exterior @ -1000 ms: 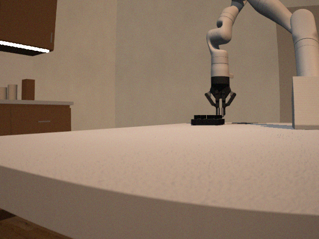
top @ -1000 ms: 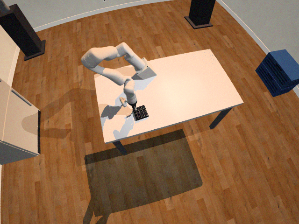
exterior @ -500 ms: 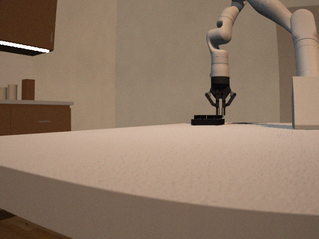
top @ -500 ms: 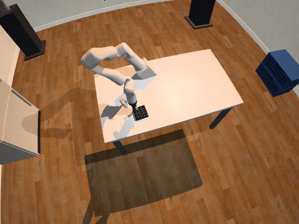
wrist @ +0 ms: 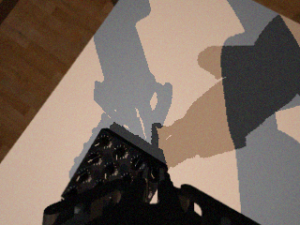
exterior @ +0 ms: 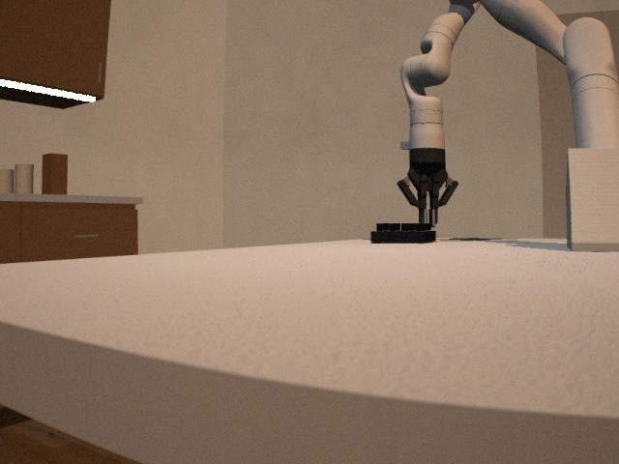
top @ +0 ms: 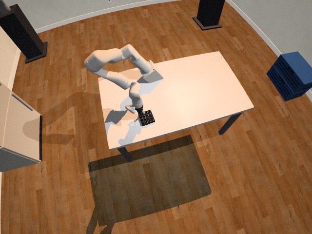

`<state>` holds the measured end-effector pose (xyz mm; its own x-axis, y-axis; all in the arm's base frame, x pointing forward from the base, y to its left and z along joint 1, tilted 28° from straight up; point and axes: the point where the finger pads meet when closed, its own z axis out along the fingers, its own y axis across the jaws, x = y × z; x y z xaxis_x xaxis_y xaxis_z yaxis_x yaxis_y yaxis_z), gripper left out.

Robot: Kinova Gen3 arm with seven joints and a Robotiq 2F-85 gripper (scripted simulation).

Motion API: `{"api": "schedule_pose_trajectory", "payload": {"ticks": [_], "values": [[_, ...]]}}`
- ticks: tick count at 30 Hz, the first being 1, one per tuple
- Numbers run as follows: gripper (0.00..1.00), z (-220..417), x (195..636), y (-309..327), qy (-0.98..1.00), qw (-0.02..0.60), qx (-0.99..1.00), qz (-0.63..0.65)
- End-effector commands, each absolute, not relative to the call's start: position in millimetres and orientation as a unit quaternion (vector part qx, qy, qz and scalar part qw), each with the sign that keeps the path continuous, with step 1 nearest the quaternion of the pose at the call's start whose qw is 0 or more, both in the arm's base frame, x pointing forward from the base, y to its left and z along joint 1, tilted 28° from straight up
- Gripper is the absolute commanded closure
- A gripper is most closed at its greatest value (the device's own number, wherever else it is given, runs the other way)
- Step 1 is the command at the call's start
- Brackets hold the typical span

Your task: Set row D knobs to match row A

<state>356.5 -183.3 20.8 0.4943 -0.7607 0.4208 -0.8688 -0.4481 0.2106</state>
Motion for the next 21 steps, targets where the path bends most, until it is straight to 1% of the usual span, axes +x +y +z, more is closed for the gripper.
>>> {"api": "schedule_pose_trajectory", "payload": {"ticks": [1,21], "values": [[0.92,21.1,356.9,-183.1,-0.47,0.204,0.849,0.13],[0.92,21.1,356.9,-183.1,-0.325,0.223,0.914,0.095]]}}
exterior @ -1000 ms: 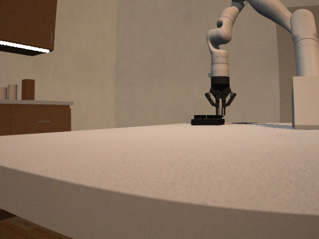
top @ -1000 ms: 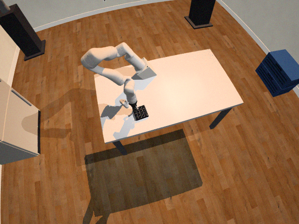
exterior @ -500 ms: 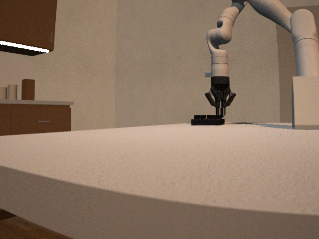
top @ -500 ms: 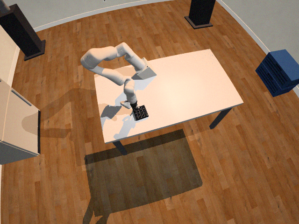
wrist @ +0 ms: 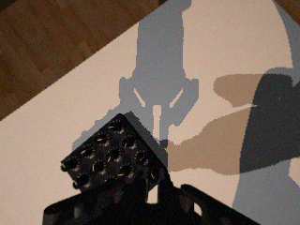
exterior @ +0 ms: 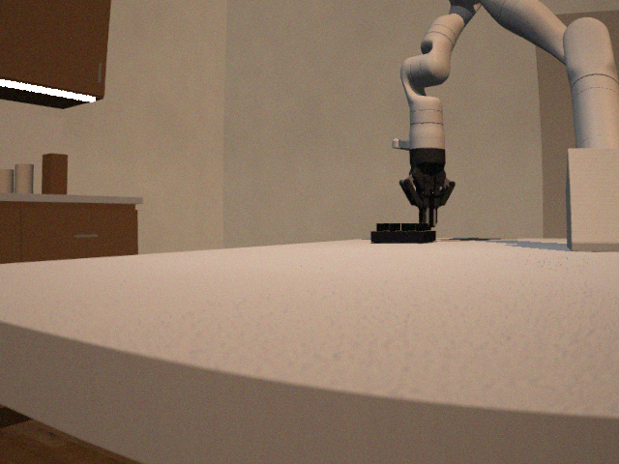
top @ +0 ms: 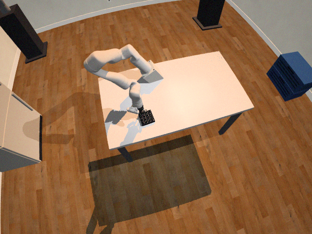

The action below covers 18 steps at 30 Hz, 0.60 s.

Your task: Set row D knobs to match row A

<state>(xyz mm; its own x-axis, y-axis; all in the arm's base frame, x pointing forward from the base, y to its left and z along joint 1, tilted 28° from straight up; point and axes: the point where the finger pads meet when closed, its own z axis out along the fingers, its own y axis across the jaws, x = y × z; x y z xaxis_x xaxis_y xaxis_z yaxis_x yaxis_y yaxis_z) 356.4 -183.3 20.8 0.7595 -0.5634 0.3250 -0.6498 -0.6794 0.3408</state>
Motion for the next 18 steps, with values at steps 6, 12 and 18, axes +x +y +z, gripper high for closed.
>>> {"api": "schedule_pose_trajectory", "payload": {"ticks": [6,12,18], "values": [[0.92,21.1,356.9,-183.1,-0.274,0.227,0.931,0.082],[0.92,21.1,356.9,-183.1,-0.24,0.23,0.94,0.074],[0.92,21.1,356.9,-183.1,-0.192,0.234,0.951,0.062]]}}
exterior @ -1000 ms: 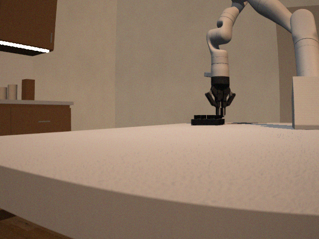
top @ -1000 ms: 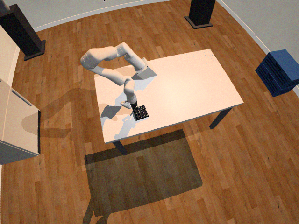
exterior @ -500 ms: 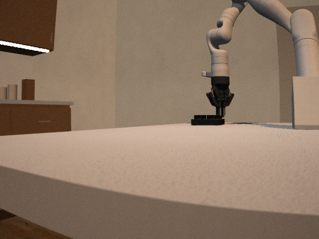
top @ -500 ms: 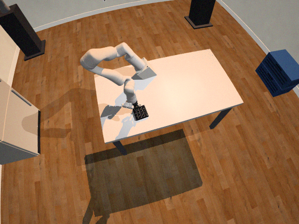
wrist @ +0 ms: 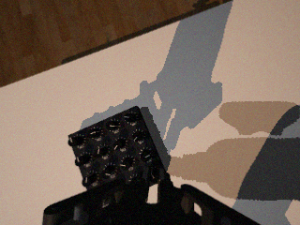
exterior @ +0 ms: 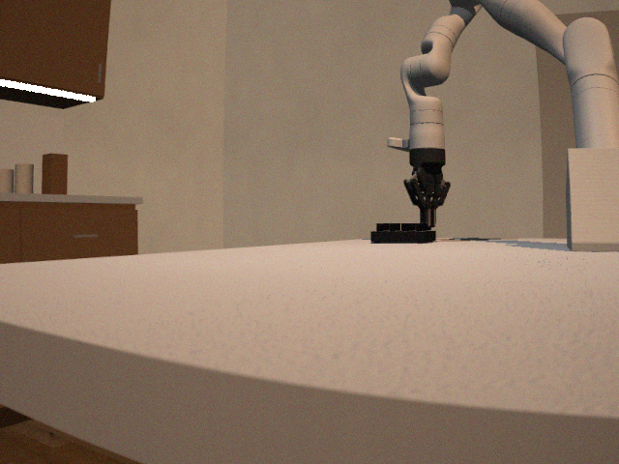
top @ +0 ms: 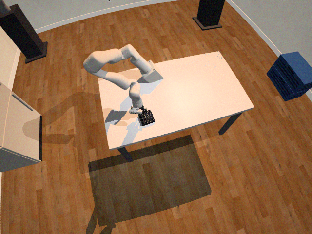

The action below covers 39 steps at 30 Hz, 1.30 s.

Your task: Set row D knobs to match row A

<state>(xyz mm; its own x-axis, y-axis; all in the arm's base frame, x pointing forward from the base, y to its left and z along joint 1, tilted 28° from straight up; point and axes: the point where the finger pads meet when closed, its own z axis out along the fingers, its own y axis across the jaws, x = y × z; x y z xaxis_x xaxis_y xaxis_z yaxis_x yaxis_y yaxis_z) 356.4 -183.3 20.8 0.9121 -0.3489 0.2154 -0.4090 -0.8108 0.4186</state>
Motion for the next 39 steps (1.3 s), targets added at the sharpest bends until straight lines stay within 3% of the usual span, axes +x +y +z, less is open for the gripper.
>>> {"api": "schedule_pose_trajectory", "payload": {"ticks": [1,39], "values": [[0.92,21.1,356.9,-183.1,-0.184,0.234,0.953,0.06],[0.92,21.1,356.9,-183.1,0.007,0.242,0.97,0.013]]}}
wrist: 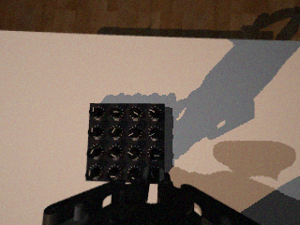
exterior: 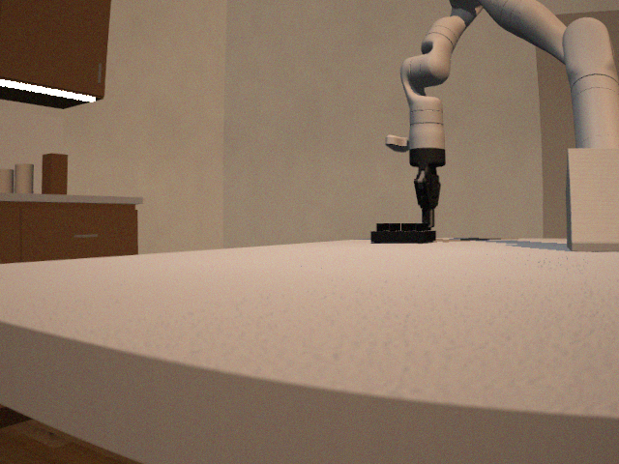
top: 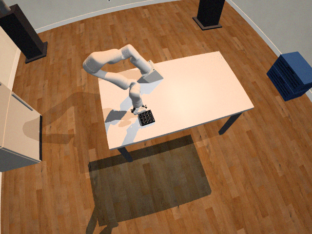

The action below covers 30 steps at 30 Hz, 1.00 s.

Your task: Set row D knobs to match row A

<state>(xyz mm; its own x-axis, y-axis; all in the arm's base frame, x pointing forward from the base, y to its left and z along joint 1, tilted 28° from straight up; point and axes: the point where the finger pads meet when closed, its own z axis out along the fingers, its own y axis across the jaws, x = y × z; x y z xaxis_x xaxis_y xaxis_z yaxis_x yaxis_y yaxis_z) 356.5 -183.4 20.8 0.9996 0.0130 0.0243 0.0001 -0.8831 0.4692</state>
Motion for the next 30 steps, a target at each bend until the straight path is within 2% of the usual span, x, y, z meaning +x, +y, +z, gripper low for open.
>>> {"api": "schedule_pose_trajectory", "payload": {"ticks": [1,30], "values": [[0.92,21.1,356.9,-183.1,0.009,0.242,0.97,0.012],[0.92,21.1,356.9,-183.1,0.038,0.242,0.97,0.005]]}}
